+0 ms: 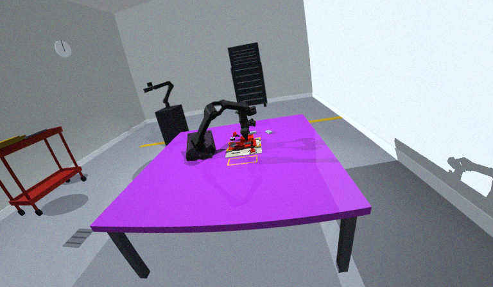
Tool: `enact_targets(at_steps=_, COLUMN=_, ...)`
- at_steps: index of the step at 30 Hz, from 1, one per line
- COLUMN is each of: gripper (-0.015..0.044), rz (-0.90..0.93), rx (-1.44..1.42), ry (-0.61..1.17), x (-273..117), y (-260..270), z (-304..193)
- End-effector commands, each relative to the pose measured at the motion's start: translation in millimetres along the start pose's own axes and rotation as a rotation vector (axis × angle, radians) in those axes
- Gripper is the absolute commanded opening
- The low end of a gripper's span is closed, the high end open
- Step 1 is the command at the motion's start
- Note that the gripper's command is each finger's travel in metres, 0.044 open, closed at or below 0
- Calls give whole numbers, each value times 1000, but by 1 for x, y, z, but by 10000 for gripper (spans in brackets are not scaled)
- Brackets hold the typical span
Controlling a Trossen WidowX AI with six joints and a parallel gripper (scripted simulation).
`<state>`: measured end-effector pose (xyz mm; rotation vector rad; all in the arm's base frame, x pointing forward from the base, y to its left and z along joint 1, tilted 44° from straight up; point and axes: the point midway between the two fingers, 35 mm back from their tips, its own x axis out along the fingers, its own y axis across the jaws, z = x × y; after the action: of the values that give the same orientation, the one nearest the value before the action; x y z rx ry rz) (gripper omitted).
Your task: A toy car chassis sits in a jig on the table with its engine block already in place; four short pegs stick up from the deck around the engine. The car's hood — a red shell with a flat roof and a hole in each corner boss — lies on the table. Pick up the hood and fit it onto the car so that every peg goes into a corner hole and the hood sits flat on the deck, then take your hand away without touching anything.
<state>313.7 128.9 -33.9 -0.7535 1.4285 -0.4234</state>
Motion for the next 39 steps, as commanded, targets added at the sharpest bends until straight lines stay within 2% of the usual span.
enact_targets(at_steps=1, gripper=0, rz=-2, rx=-6, ry=-2, x=0, y=0, z=-1)
enact_targets(at_steps=39, gripper=0, rz=-3, rx=-6, ry=-2, x=14, y=1, z=-1)
